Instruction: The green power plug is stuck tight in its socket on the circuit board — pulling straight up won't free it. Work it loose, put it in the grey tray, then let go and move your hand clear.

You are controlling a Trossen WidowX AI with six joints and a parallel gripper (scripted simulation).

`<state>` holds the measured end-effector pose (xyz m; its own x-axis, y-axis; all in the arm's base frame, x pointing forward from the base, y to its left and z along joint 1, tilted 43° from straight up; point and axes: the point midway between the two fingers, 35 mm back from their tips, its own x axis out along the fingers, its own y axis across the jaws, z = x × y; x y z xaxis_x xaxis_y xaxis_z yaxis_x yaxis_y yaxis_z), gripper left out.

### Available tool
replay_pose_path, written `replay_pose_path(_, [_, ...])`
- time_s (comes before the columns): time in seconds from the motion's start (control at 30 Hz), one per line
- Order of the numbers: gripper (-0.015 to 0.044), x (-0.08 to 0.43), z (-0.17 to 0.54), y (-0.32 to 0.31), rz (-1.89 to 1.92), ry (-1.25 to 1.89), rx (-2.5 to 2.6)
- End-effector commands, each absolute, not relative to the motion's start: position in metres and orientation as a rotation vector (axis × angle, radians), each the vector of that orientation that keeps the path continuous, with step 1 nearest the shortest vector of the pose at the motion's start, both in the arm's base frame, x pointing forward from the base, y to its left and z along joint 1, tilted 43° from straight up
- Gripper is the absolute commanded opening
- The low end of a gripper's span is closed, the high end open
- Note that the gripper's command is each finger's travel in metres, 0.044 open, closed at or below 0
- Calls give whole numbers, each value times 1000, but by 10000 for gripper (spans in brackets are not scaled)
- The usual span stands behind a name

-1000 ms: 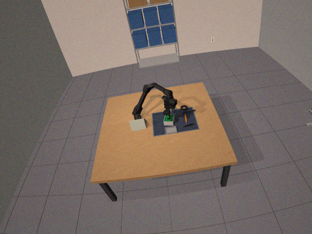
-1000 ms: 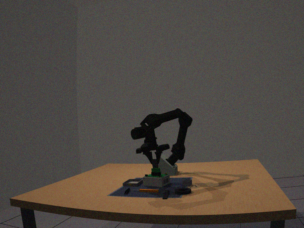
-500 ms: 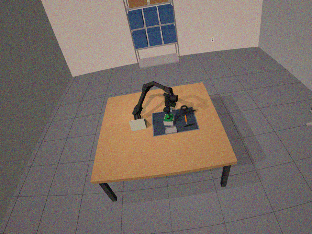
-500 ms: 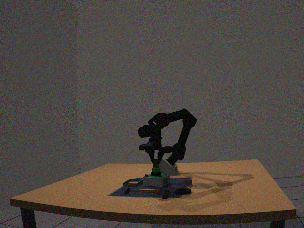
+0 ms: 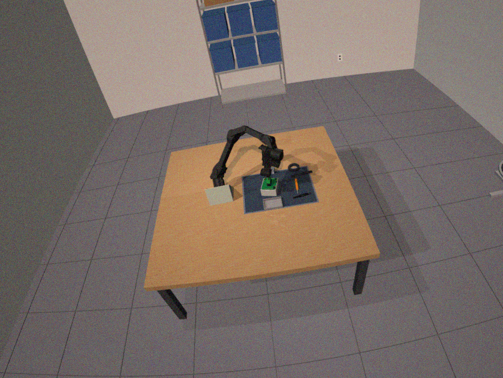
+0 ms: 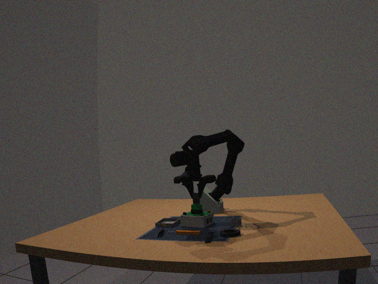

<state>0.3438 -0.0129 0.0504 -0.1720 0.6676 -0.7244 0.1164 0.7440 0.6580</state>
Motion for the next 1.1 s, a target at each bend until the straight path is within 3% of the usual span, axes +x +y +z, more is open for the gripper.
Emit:
replay_pose_path(0.0, [0,345,62,-30,511,1658,649])
replay_pose_path(0.33, [0,342,42,-11,512,1658,650])
replay_pose_path(0.67, [250,342,42,-11,512,1658,650])
replay_pose_path(1.07, [250,340,33,-3,512,1658,650])
